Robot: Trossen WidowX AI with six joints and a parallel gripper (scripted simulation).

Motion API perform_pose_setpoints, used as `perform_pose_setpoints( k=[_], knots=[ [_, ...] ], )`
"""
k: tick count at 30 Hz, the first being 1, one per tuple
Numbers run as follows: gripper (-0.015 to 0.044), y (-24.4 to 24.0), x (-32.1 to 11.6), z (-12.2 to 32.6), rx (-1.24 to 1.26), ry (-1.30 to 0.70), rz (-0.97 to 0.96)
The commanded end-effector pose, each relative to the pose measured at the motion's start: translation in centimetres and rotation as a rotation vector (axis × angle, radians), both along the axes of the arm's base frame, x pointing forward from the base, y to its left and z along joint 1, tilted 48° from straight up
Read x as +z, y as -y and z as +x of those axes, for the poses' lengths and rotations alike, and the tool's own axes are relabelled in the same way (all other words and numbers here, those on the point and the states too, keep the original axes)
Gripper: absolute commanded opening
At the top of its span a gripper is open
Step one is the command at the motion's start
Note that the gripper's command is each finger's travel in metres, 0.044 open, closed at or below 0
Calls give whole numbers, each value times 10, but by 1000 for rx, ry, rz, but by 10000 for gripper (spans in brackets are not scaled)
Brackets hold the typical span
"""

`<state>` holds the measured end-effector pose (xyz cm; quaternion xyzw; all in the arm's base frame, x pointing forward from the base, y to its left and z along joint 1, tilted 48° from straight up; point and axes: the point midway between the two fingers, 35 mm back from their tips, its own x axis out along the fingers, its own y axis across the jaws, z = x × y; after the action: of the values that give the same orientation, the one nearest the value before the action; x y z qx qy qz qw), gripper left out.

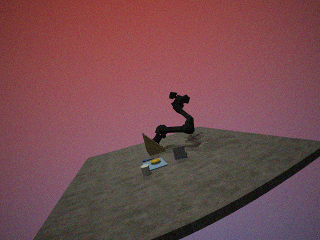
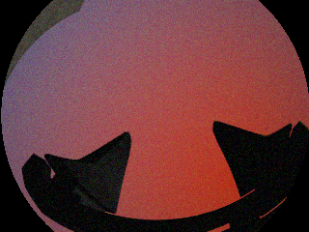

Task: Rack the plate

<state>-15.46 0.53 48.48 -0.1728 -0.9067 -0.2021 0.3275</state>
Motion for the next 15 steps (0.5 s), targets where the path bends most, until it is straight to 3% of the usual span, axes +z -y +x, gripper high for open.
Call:
perform_pose_setpoints(
  k=[1, 15],
  knots=[
    [400, 19, -2, -16, 15, 64, 102],
    [400, 94, -22, -56, 84, 231, 500]
  ],
)
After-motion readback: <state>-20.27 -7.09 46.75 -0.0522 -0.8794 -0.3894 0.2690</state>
